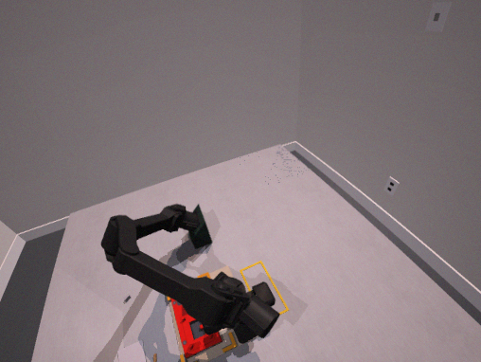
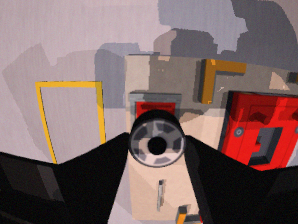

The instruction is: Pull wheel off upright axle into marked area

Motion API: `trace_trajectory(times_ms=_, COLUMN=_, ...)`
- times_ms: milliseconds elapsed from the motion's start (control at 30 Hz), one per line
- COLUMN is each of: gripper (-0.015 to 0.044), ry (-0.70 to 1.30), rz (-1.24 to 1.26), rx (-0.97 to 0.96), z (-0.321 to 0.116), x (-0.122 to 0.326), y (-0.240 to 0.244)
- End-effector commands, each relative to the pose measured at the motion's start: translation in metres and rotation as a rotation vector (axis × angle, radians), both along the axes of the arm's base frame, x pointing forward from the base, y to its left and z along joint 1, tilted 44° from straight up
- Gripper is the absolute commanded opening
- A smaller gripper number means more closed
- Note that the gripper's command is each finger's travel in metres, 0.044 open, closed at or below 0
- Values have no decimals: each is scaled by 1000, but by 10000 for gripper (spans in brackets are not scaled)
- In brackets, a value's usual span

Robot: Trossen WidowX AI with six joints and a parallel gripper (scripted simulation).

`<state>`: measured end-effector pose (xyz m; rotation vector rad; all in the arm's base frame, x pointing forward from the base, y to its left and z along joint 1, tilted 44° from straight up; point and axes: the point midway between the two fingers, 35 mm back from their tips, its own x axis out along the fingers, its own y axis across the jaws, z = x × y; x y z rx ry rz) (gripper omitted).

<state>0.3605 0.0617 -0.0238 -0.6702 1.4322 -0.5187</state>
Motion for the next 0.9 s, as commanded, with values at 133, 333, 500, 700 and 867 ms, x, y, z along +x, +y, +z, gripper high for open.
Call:
trace_trajectory(times_ms=133, gripper=0, ry=-8, rz=6, rx=4, z=4, x=0, y=6)
trace_trajectory(times_ms=333, gripper=0, ry=-8, rz=6, rx=4, z=5, x=0, y=7)
trace_trajectory(times_ms=500, gripper=0, ry=-8, rz=7, rx=4, z=7, x=0, y=9)
trace_trajectory(times_ms=700, gripper=0, ry=-8, rz=7, rx=4, z=8, x=0, y=10)
trace_trajectory(times_ms=867, gripper=0, ry=-8, rz=8, rx=4, z=9, x=-1, y=11)
